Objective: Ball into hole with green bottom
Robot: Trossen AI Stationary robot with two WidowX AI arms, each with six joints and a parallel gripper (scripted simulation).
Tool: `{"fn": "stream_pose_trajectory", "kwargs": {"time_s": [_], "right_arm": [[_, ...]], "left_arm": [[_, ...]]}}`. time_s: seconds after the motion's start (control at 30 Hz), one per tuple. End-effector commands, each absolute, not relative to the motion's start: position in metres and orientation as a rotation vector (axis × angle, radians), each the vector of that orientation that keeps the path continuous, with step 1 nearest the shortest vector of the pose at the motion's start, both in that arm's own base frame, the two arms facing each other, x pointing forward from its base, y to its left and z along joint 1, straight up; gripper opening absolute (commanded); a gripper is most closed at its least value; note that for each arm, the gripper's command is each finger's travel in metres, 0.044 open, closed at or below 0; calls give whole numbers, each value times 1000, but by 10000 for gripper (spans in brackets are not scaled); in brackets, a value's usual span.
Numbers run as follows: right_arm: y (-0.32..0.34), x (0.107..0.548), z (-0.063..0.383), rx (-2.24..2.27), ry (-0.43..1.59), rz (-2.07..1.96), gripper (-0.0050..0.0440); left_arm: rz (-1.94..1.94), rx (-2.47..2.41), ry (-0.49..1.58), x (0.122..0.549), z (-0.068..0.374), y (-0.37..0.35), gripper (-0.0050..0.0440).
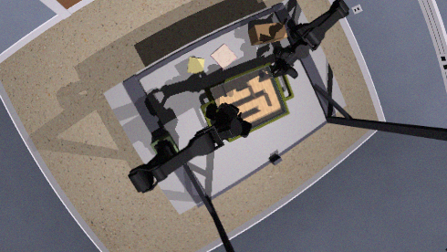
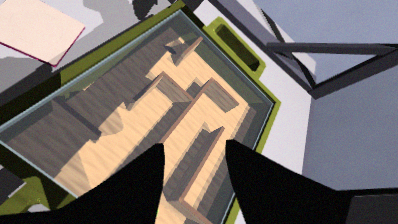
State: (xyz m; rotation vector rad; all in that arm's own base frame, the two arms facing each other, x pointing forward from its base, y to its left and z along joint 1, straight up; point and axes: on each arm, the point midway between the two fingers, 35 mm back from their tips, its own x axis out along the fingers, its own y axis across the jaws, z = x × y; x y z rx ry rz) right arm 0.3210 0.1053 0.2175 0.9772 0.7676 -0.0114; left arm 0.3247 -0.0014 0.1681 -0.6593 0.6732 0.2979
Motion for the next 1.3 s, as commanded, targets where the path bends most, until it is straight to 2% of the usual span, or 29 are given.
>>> {"fn": "stream_pose_trajectory", "kwargs": {"time_s": [0.0,0.1,0.57,0.67,0.9,1.2,1.27], "right_arm": [[88,327,235,848,612,73,161],[91,328,235,856,624,80,161],[30,327,291,320,160,98,161],[33,329,291,329,168,110,161],[2,315,320,43,-36,18,161],[-1,316,324,-19,-64,5,161],[0,313,331,7,-73,-1,161]], "left_arm": [[200,-573,563,329,191,-1,161],[207,-579,575,331,188,-1,161],[22,-217,175,329,274,0,161],[24,-225,187,331,272,0,161],[-5,-29,-28,316,318,0,161],[-5,12,-51,316,320,1,161],[-3,-8,-89,312,339,0,161]]}}
